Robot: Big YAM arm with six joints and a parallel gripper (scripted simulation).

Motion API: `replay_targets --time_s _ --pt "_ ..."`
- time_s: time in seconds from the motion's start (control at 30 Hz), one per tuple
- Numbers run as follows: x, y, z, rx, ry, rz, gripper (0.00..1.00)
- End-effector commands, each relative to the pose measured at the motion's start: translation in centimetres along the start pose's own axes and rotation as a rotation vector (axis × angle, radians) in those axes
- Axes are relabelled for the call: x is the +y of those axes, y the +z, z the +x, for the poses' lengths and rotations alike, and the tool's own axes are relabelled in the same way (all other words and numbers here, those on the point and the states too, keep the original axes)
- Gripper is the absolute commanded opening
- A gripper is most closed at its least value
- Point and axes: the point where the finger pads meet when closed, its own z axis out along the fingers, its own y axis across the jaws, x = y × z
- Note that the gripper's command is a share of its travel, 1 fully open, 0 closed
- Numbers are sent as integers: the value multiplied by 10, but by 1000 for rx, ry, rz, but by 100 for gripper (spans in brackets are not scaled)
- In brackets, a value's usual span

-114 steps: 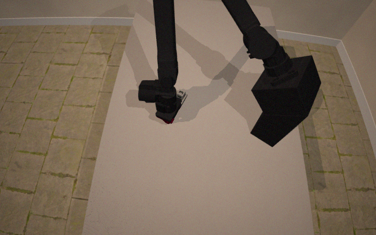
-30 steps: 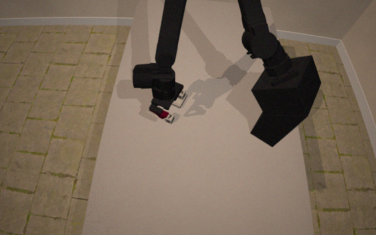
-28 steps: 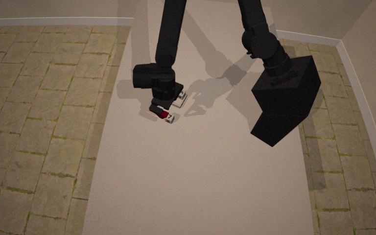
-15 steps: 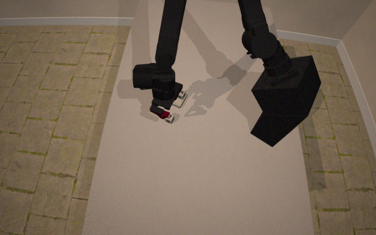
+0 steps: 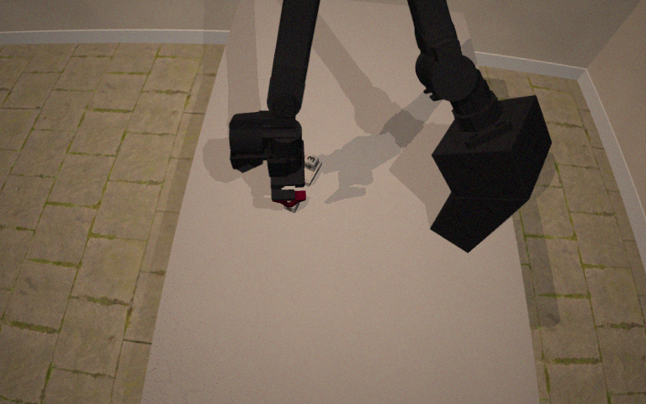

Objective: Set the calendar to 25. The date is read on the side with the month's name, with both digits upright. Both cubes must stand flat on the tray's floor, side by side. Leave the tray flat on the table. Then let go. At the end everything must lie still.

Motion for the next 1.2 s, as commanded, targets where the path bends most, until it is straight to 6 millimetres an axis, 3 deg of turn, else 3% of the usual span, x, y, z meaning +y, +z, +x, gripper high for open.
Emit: replay_targets --time_s 0.0,0.13,0.23,0.63,0.73,0.93,1.13,1.17 --pt "-2 5 3 -1 -190 4 100" --pt "-2 5 3 -1 -228 4 100" --pt "-2 6 4 1 -391 3 100" --pt "-1 8 5 2 -781 1 100" --pt "-1 8 5 2 -799 1 100" --pt "0 10 6 2 -1044 0 100" --pt "-1 8 4 -3 -1107 3 100" --pt "-1 8 4 -3 -1107 3 45"
